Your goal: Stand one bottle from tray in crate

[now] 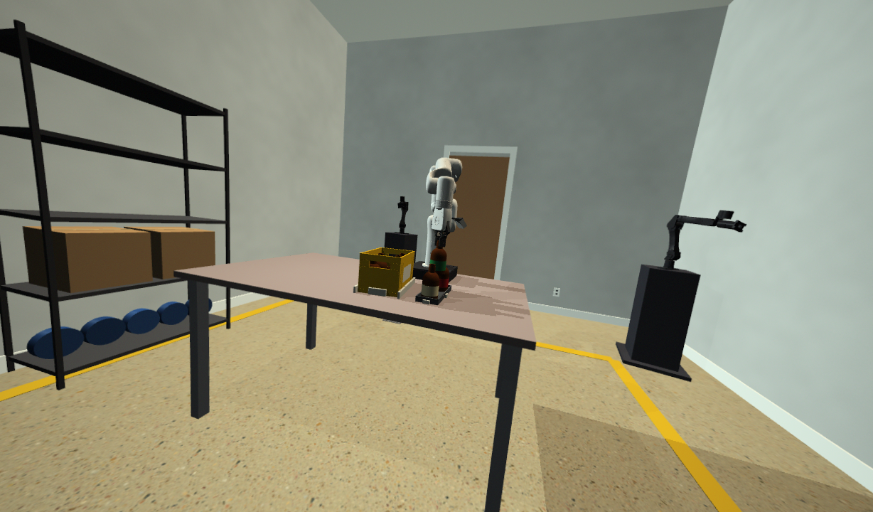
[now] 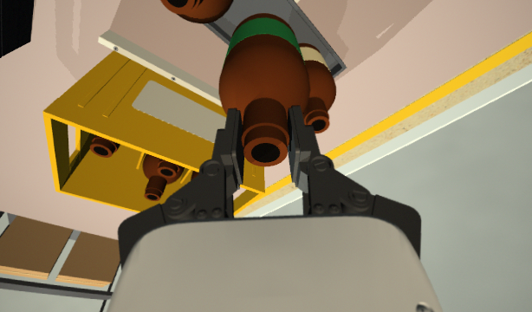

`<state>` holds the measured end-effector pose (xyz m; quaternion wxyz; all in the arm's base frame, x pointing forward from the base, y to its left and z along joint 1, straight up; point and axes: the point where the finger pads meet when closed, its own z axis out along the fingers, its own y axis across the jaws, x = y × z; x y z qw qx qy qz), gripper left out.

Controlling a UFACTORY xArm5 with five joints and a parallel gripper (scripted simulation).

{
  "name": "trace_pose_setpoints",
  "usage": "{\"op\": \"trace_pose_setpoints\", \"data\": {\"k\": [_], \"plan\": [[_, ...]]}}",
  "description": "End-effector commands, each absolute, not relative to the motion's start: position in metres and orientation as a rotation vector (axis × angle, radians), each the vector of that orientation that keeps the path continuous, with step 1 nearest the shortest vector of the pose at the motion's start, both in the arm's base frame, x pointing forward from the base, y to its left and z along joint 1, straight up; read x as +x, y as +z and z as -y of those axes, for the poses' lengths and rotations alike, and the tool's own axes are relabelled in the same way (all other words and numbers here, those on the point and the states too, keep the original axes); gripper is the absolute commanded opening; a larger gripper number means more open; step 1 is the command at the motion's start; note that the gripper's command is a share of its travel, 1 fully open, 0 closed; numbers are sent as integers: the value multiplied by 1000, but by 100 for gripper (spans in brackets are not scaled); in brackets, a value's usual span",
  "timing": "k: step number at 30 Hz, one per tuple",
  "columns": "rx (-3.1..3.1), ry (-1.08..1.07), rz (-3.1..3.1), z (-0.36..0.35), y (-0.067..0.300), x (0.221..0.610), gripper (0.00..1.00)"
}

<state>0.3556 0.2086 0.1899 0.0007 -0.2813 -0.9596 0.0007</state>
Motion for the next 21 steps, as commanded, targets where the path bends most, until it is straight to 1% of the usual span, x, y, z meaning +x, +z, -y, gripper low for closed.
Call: {"op": "trace_pose_setpoints", "data": {"k": [1,21], "plan": [[-884,-3,3016,-209,197,357,0],[-884,-3,3016,-209,213,357,0]]}}
